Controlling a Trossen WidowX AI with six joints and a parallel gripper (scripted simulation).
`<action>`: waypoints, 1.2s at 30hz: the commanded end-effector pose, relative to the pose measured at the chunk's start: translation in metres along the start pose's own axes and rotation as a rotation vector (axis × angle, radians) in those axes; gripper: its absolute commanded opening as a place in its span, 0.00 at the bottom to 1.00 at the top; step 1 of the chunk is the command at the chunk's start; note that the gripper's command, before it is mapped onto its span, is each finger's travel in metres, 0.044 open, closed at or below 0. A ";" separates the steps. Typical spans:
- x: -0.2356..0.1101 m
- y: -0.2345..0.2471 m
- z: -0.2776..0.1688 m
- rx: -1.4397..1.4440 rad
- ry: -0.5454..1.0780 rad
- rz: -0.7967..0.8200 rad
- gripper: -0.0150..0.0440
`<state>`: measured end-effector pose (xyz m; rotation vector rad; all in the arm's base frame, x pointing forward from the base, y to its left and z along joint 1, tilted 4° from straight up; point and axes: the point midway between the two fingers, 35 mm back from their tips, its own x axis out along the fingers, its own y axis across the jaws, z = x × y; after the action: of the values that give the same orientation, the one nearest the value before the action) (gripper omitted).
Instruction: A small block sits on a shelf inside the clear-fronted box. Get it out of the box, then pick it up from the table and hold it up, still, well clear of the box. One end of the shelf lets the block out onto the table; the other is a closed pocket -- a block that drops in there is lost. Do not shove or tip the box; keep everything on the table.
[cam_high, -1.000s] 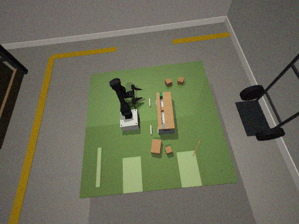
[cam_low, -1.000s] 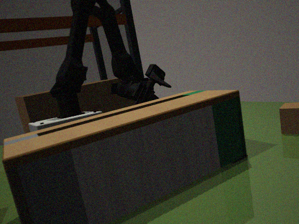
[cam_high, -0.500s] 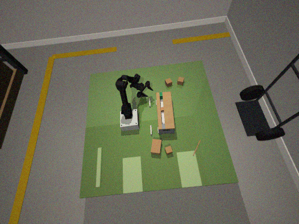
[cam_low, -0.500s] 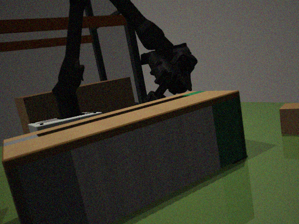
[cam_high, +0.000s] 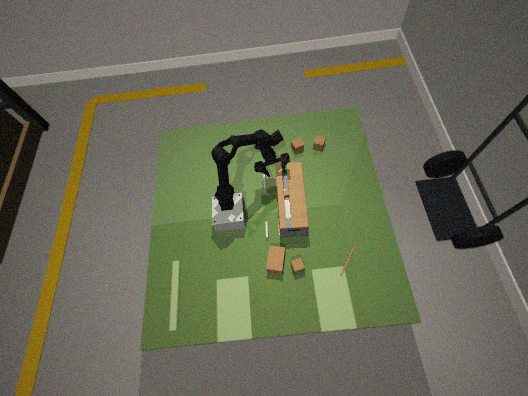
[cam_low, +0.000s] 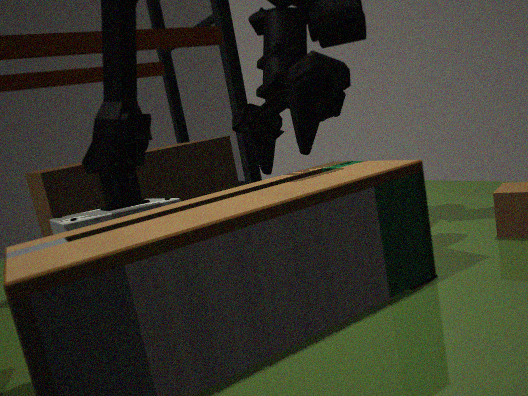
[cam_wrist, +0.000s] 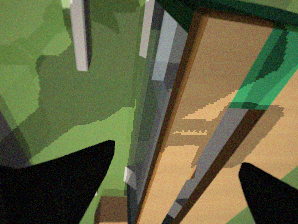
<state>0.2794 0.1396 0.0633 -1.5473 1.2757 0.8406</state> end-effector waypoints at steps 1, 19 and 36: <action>0.003 -0.004 -0.041 -0.016 -0.026 0.213 0.93; 0.011 -0.002 -0.050 -0.016 -0.045 0.280 0.93; 0.036 0.004 -0.040 -0.016 -0.045 0.280 0.93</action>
<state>0.2828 0.0895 0.0513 -1.3758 1.4688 1.0488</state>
